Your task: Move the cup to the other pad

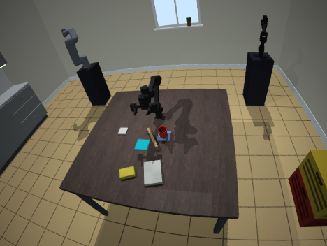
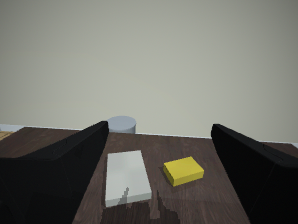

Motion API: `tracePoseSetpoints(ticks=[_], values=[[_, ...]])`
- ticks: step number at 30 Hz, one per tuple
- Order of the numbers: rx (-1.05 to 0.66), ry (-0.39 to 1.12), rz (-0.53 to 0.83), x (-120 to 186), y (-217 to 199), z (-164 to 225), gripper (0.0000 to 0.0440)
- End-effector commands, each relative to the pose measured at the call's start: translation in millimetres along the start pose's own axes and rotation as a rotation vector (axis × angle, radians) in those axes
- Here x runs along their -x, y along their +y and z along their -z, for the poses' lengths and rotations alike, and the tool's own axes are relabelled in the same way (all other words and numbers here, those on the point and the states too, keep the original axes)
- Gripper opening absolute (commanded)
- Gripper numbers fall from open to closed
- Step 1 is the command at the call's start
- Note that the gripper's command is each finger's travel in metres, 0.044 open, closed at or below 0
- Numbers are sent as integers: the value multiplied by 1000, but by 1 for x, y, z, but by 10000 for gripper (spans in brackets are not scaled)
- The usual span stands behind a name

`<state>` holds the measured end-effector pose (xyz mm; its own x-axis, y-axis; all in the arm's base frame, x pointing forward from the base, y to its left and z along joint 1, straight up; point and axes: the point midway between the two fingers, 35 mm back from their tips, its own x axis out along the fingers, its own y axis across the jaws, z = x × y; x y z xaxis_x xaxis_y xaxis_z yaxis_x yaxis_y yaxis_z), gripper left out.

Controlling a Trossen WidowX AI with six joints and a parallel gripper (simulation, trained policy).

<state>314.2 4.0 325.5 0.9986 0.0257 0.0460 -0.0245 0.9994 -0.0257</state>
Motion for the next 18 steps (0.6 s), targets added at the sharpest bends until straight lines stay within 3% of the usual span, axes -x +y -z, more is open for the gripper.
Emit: tracePoseSetpoints(ticks=[1,13,18], values=[[-1,1,-1,0,0,0,374],[-35,71,-11,4,4,2,70],[-75,113,-20,4,7,2,78]])
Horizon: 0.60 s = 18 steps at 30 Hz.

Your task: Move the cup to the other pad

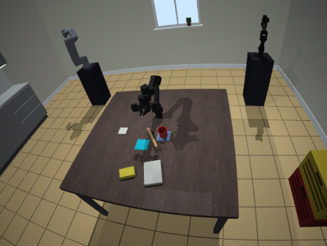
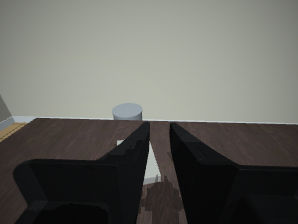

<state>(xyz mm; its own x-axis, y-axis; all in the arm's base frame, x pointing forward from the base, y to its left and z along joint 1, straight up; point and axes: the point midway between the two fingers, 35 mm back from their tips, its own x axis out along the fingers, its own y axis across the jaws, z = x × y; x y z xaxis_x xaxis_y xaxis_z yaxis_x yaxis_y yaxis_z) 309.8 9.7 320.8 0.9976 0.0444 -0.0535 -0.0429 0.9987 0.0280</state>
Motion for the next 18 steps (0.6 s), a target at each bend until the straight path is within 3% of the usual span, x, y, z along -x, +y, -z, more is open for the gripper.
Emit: tracePoseSetpoints(ticks=[1,18], values=[[-31,22,-5,0,2,-3,85],[-215,204,-37,-4,20,-2,107]])
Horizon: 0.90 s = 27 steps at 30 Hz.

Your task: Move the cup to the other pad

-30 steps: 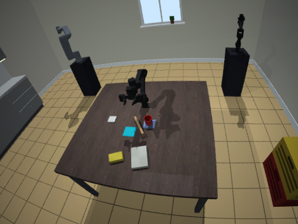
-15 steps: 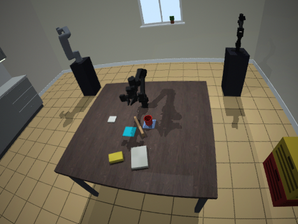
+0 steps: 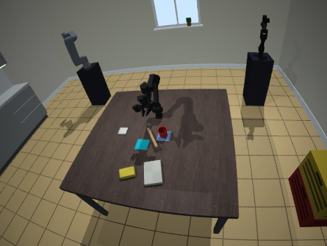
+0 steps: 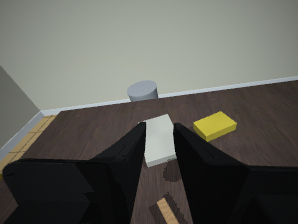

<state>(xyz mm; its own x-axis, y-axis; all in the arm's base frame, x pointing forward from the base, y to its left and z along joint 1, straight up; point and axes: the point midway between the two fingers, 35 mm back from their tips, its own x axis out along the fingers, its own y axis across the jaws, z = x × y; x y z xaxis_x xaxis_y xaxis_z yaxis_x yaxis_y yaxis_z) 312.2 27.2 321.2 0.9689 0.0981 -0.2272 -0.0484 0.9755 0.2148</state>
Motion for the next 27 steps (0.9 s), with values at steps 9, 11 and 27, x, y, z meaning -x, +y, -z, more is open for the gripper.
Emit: tracePoseSetpoints(ticks=[9,11,27], values=[[-141,133,-5,-2,13,3,115],[-167,159,-3,-2,15,4,117],[-376,374,44,-4,32,18,124]])
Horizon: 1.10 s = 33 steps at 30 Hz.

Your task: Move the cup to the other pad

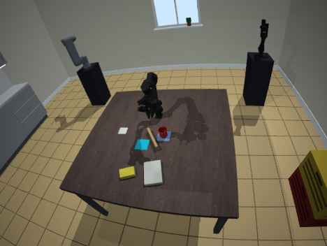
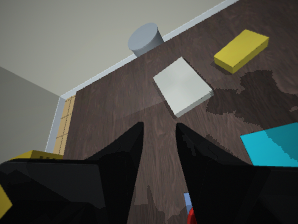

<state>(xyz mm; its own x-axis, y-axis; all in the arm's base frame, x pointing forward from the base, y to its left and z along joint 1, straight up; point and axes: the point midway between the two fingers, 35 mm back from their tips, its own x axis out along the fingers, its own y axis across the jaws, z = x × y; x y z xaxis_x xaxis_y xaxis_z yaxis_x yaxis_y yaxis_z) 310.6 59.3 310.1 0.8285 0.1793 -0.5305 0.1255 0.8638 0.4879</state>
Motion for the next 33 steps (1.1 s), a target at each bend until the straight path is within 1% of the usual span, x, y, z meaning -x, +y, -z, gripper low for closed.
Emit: tracePoseSetpoints(ticks=[1,19,33], values=[[-46,42,9,0,4,3,124],[-263,263,144,-5,11,30,121],[-355,405,305,-9,4,55,120]])
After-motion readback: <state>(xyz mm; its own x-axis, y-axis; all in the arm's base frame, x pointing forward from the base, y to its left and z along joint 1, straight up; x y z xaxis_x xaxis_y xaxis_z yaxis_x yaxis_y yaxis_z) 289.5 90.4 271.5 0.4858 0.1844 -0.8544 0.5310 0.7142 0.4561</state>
